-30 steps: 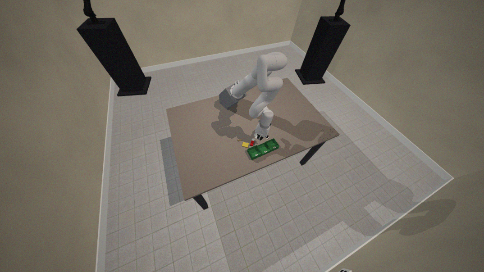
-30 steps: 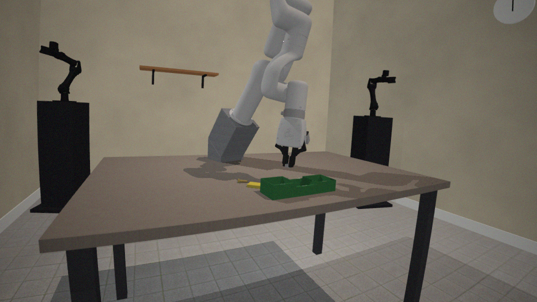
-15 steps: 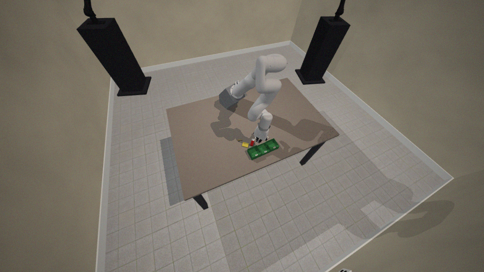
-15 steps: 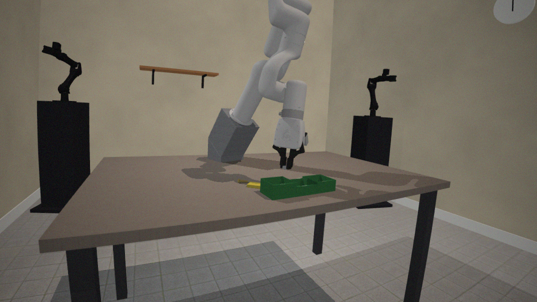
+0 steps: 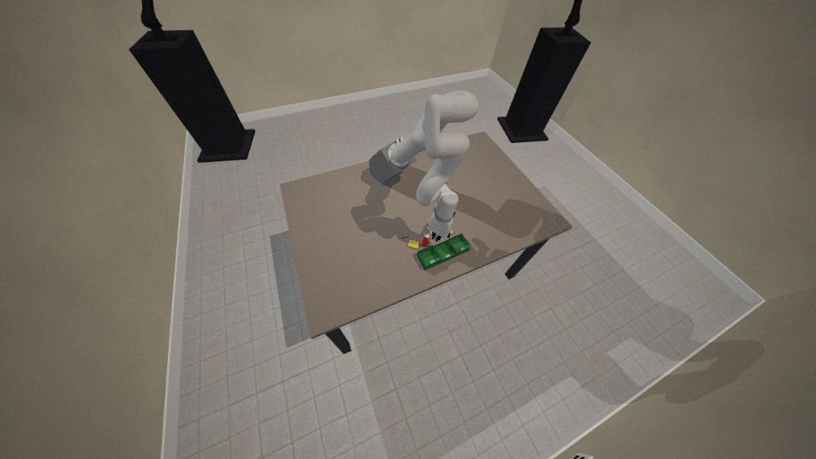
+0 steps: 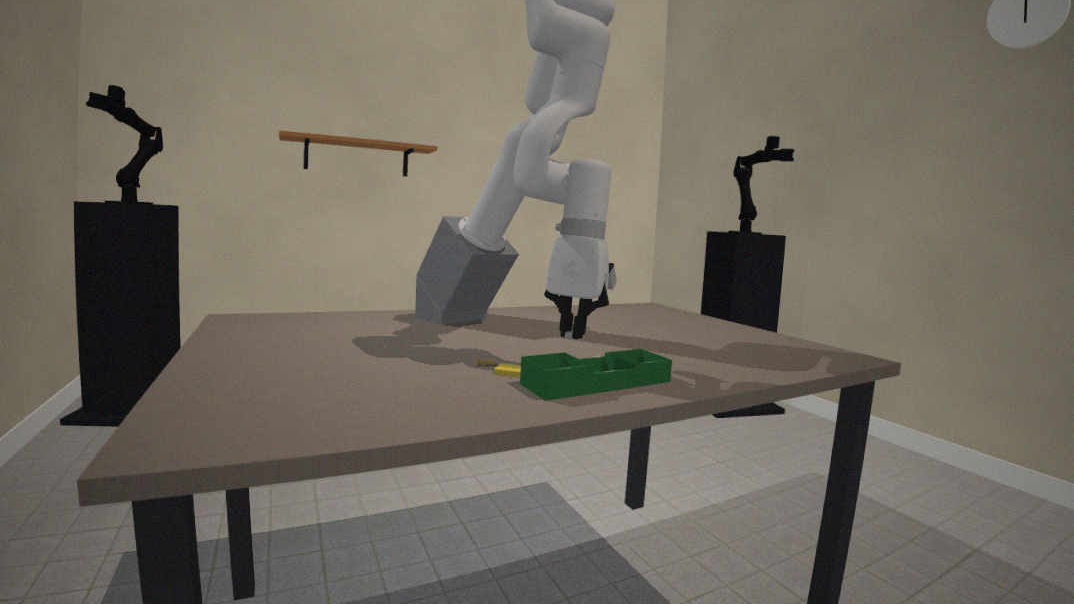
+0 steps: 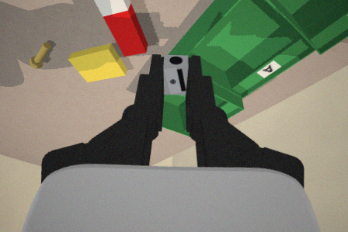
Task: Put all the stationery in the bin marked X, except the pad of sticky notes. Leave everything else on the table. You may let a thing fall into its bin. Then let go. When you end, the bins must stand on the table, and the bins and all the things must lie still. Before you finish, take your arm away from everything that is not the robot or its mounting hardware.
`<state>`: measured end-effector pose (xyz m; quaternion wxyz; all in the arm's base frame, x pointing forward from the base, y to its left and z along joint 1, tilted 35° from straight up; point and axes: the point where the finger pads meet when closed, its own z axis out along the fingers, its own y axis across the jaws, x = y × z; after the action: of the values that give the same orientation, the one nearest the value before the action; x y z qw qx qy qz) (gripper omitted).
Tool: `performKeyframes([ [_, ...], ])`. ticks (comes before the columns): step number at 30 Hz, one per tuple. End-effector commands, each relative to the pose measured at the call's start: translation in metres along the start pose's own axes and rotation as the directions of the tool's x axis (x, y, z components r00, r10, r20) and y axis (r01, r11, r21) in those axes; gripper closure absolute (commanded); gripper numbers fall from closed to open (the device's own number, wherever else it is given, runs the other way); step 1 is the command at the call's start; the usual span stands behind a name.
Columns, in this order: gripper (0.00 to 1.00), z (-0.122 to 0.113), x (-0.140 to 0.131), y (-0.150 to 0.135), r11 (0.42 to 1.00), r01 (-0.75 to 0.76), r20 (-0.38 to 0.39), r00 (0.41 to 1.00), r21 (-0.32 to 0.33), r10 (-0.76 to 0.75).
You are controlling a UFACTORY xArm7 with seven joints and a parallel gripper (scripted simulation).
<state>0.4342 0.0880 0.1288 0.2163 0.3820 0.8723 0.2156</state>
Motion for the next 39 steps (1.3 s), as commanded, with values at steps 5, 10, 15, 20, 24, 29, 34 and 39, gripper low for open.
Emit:
performKeyframes([
  [5, 1.0, -0.001, -0.002, 0.001, 1.0, 0.0, -0.078, 0.997, -0.023, -0.002],
  [10, 1.0, 0.0, -0.013, 0.002, 0.995, -0.099, -0.08, 0.992, -0.015, 0.098],
  [15, 1.0, 0.003, -0.043, 0.005, 0.959, -0.283, -0.075, 0.956, 0.002, 0.282],
  [20, 1.0, 0.005, -0.073, 0.007, 0.904, -0.427, -0.068, 0.902, 0.013, 0.426],
  [24, 1.0, 0.006, -0.088, 0.009, 0.847, -0.531, -0.077, 0.844, 0.022, 0.531],
  [29, 1.0, 0.006, -0.089, 0.009, 0.846, -0.532, -0.078, 0.843, 0.022, 0.532],
  [34, 1.0, 0.006, -0.087, 0.009, 0.846, -0.532, -0.078, 0.843, 0.022, 0.532],
  [39, 1.0, 0.006, -0.084, 0.009, 0.846, -0.532, -0.078, 0.843, 0.022, 0.532],
])
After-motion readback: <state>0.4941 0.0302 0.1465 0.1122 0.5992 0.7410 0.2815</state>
